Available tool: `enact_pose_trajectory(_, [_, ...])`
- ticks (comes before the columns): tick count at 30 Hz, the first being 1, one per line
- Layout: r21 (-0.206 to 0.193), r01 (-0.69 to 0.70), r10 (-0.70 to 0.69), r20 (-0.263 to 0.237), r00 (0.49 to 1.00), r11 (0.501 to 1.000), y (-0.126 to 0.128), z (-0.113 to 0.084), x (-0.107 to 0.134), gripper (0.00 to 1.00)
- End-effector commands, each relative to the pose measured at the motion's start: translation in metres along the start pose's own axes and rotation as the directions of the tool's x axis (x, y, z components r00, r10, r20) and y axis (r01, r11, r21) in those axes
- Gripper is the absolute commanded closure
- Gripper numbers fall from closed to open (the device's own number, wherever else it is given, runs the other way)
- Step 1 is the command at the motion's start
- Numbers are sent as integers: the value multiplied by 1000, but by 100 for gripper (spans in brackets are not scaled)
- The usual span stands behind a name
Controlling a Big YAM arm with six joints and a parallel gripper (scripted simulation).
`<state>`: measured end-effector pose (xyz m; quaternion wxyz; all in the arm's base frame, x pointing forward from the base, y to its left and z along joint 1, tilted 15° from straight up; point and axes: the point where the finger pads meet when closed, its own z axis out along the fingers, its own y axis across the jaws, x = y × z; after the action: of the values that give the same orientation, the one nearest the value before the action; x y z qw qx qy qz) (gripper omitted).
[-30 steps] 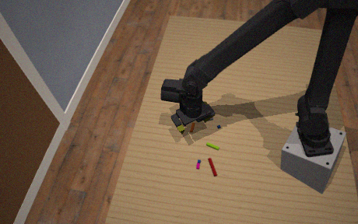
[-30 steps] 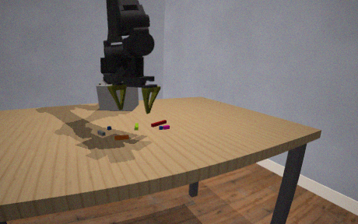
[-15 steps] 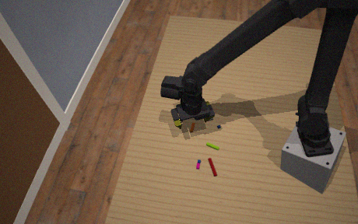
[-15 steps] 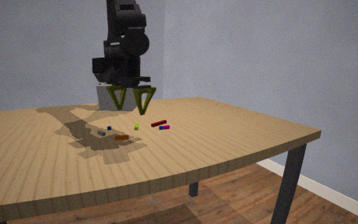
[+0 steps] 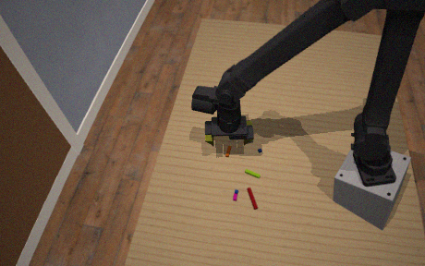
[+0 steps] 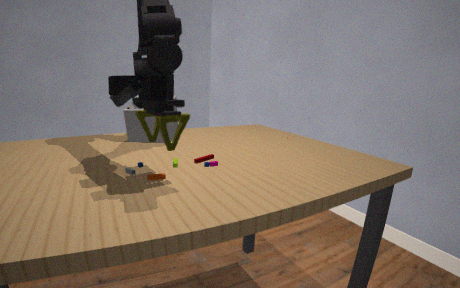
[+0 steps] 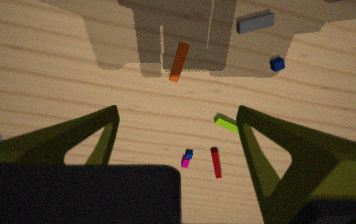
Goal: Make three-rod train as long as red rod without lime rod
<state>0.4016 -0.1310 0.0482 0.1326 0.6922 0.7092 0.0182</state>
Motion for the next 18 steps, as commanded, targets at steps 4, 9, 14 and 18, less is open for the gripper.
enact_pose_trajectory(4, [-41, -191, 192, 14, 981, 981, 21, -5, -22, 0])
enact_pose_trajectory(9, [-42, -267, 268, 11, 963, 963, 20, -5, -26, 0])
enact_pose_trajectory(14, [-43, -310, 311, 10, 950, 950, 20, -5, -29, 0])
enact_pose_trajectory(18, [-41, -307, 308, 8, 951, 951, 20, -4, -26, 76])
